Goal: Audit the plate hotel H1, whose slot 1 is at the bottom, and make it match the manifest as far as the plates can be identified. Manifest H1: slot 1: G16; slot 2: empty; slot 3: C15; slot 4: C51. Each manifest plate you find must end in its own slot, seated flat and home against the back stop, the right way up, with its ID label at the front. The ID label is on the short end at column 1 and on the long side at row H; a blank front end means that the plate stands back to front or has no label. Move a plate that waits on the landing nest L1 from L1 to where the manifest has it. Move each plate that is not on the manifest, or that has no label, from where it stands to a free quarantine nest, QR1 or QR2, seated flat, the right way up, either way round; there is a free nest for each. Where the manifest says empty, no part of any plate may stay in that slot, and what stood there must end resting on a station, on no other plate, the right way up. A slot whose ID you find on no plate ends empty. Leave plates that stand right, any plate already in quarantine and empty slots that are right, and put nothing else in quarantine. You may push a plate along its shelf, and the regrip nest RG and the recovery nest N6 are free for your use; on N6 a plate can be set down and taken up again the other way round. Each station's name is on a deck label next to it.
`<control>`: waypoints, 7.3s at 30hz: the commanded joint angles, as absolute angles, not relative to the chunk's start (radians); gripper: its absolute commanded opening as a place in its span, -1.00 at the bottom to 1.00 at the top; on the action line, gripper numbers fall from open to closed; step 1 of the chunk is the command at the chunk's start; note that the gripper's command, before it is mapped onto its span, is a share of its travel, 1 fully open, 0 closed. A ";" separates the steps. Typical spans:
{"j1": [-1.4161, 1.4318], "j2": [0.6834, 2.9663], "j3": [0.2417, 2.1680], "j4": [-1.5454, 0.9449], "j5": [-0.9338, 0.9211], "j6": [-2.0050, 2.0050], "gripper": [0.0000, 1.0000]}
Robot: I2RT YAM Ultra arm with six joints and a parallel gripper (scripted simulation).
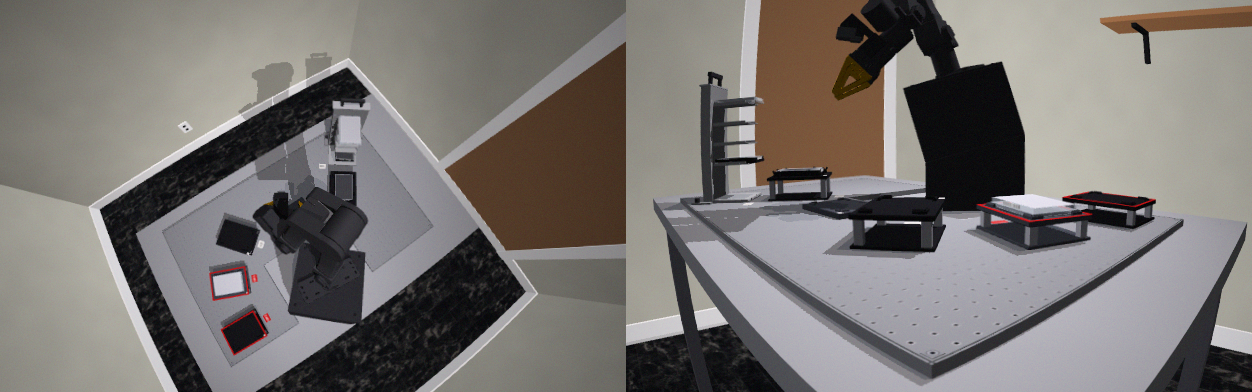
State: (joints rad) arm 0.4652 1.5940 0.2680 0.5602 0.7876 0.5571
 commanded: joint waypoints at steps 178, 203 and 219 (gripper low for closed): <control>-0.816 1.617 0.363 0.744 -0.259 -0.186 1.00; -0.805 2.071 0.415 1.147 -0.249 -0.180 1.00; -0.804 2.090 0.420 1.162 -0.248 -0.180 1.00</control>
